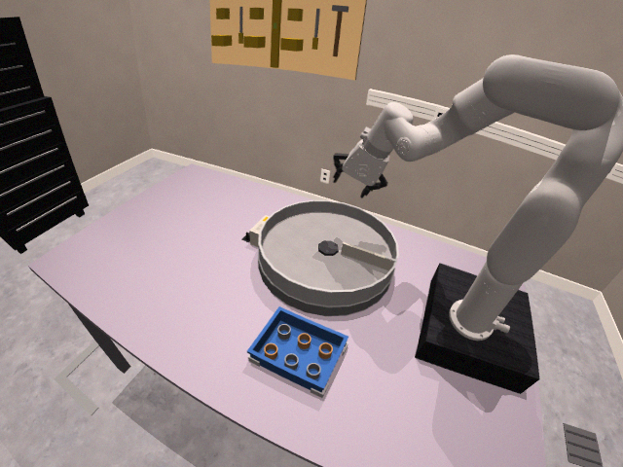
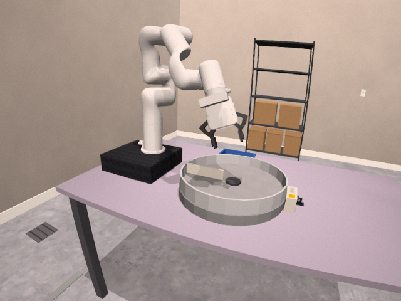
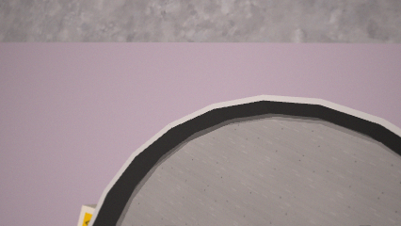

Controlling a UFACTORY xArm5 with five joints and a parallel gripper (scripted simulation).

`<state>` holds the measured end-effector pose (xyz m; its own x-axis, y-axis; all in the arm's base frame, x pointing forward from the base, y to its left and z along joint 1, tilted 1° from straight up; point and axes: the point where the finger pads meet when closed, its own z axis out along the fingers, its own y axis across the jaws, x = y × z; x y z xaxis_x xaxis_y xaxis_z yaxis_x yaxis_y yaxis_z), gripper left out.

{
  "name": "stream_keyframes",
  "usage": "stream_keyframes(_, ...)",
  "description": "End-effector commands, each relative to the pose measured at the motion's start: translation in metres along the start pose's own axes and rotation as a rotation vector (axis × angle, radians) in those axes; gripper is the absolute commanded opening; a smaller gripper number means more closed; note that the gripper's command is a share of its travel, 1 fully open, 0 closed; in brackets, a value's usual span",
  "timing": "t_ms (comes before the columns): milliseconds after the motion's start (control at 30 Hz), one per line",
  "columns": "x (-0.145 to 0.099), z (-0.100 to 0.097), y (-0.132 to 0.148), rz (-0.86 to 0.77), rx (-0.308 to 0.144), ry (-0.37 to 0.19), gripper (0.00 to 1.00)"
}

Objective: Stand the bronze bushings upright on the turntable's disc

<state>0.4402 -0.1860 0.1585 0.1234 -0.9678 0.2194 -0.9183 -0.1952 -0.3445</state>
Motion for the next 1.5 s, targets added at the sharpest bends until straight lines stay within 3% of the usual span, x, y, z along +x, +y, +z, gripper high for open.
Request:
stream_keyframes(0,-0.021,-0.011,0.039,0.052,-0.139,-0.081,1.00)
stream_keyframes(67,-0.021,-0.011,0.039,0.052,-0.139,-0.081,1.00)
stream_keyframes(100,-0.029,-0.016,0.055,0.072,-0.191,-0.110,1.00)
stream_keyframes(133,-0.029,-0.016,0.055,0.072,-0.191,-0.110,1.00)
stream_keyframes(167,-0.037,-0.021,0.069,0.090,-0.238,-0.135,1.00)
stream_keyframes(233,-0.037,-0.021,0.069,0.090,-0.238,-0.135,1.00)
stream_keyframes(267,-0.044,-0.025,0.081,0.105,-0.279,-0.156,1.00)
stream_keyframes(367,-0.044,-0.025,0.081,0.105,-0.279,-0.156,1.00)
stream_keyframes(433,-0.054,-0.033,0.098,0.126,-0.337,-0.185,1.00)
stream_keyframes(500,-0.059,-0.037,0.106,0.136,-0.364,-0.198,1.00)
stream_keyframes(1100,-0.060,-0.037,0.107,0.138,-0.369,-0.200,1.00)
stream_keyframes(1133,-0.060,-0.037,0.107,0.138,-0.369,-0.200,0.13)
stream_keyframes(1467,-0.060,-0.037,0.107,0.138,-0.369,-0.200,0.13)
